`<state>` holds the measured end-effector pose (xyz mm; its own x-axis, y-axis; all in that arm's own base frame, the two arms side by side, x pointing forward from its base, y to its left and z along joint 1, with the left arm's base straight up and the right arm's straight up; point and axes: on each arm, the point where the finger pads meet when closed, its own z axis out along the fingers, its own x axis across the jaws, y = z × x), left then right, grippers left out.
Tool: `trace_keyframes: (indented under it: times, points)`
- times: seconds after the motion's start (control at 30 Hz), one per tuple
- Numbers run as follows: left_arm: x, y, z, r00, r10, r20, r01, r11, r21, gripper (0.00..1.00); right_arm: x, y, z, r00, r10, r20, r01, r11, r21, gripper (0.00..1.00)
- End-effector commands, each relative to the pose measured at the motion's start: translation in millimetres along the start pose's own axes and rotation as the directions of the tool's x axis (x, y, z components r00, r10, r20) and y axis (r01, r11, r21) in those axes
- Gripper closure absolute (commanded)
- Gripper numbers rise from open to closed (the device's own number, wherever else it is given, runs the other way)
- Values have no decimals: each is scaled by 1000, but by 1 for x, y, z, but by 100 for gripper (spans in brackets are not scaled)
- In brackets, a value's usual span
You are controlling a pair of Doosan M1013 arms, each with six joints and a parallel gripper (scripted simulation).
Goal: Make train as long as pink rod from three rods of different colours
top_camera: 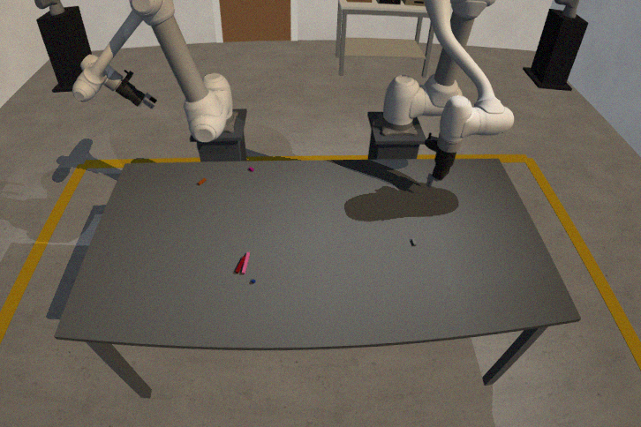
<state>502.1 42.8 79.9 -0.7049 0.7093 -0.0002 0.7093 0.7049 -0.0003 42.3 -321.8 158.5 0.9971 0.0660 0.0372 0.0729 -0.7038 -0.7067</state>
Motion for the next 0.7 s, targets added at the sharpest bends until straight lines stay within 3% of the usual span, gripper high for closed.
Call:
trace_keyframes:
  times: [0.0, 0.37, 0.67]
  points:
    - [0, 0, -1, 1000, 0, 0, 0, 1000, -1, 0, 0, 0, 0, 1000, 0, 0, 0, 1000, -1, 0]
    - [-5, -1, -1, 1000, 24, 0, -24, 1000, -1, 0, 0, 0, 0, 1000, 0, 0, 0, 1000, -1, 0]
    - [-69, -26, -4, 941, 338, 0, -338, 941, -1, 0, 0, 0, 0, 1000, 0, 0, 0, 1000, -1, 0]
